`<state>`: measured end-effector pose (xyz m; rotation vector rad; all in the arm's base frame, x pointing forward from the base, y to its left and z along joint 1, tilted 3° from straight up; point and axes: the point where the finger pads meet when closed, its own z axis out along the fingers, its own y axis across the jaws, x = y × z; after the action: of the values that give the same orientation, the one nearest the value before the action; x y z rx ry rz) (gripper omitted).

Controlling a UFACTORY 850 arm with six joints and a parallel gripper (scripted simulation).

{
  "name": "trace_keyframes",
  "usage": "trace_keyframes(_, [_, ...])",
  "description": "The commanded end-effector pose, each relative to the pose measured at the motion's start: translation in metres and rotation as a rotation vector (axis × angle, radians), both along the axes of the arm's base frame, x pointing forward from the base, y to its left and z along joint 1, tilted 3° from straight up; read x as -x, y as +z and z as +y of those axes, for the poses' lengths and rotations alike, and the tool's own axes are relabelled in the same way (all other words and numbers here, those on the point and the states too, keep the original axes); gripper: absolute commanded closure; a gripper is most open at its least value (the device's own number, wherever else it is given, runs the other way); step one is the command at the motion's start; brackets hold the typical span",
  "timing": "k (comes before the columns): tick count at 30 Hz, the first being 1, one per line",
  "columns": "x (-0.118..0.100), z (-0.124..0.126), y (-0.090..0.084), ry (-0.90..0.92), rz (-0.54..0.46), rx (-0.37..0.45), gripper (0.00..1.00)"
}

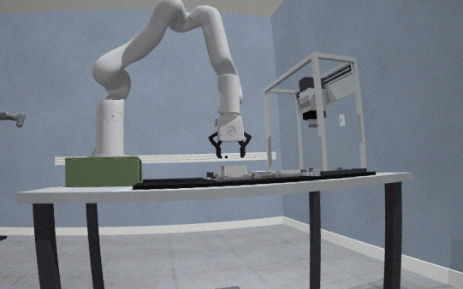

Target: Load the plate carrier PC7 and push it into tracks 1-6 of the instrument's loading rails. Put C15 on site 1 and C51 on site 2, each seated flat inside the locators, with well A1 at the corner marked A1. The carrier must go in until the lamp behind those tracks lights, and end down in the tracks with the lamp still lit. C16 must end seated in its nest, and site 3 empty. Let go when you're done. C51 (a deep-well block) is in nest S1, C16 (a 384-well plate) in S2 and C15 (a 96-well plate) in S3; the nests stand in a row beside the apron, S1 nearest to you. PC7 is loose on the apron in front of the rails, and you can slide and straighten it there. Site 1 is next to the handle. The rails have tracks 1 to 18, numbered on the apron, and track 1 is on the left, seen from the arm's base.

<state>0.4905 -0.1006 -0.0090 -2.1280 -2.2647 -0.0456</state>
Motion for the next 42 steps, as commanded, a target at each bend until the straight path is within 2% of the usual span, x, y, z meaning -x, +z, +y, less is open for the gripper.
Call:
trace_keyframes(1, [-0.001, 0.000, 0.001, 0.000, -0.002, 0.000, 0.00])
trace_keyframes(42, [-0.001, 0.001, -0.023, 0.000, -0.002, 0.000, 0.00])
